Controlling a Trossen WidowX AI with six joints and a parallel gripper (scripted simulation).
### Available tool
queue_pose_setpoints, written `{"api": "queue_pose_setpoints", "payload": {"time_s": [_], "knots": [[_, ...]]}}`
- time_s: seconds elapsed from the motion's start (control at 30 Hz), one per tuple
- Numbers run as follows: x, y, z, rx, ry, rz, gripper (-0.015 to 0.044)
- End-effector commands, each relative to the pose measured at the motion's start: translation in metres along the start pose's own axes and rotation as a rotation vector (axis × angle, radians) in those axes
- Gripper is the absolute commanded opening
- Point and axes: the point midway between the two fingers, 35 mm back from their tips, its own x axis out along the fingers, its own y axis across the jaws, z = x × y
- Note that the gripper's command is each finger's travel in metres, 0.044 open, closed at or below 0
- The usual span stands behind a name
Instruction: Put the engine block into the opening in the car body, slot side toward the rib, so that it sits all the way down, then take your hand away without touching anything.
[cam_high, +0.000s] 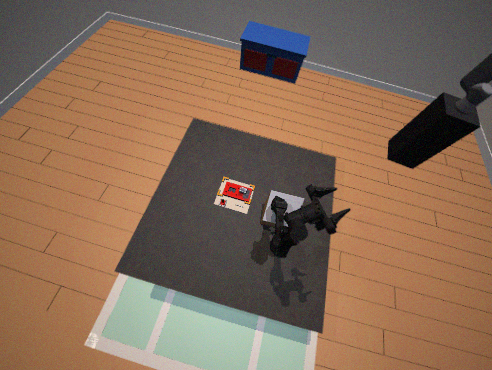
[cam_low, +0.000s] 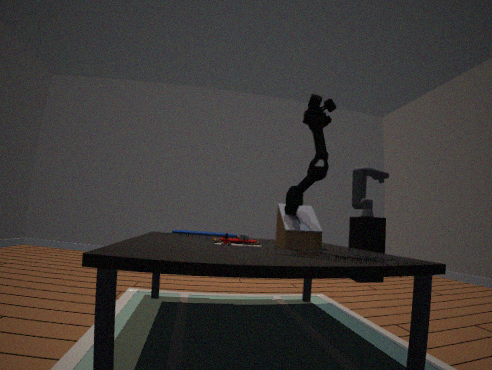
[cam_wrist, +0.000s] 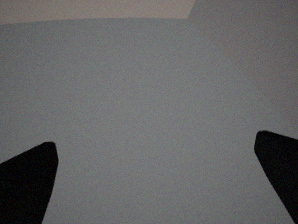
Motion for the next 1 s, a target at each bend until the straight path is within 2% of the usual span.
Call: {"api": "queue_pose_setpoints", "payload": {"time_s": [0.0,0.4,0.97], "knots": [[0.005,-0.028,-0.011,-0.111,0.036,-0.067,0.0440],[0.005,-0.109,-0.045,-0.413,0.183,-0.247,0.0440],[-0.023,-0.243,-0.072,-0.825,0.438,-0.498,0.0440]]}}
